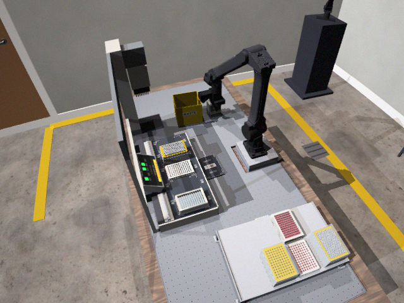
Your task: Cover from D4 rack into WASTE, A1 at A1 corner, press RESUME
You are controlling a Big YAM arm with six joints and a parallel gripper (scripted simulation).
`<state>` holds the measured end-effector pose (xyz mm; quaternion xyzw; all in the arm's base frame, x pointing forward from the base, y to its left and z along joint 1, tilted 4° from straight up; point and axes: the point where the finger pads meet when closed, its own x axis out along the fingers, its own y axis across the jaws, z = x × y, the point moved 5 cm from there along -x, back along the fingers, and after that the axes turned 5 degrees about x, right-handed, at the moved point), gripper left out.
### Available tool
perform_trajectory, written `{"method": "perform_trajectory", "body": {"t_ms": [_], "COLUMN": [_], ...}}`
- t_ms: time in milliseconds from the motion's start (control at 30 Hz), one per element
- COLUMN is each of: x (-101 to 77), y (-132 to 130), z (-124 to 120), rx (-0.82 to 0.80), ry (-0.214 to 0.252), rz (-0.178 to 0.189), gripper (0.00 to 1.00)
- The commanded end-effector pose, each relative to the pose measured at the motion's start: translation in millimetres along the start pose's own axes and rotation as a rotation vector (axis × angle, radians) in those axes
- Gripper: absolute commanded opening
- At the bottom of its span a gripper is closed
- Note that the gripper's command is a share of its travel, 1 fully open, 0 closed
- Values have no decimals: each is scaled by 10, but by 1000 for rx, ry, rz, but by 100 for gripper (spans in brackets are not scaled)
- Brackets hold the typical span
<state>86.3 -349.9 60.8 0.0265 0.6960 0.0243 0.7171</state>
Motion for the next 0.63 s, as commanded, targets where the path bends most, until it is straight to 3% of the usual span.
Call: {"method": "perform_trajectory", "body": {"t_ms": [0,600], "x": [-164,-165], "y": [-300,-363], "z": [10,16], "rx": [5,4], "ry": [-13,-14], "rz": [-56,-61], "gripper": [0,0]}}
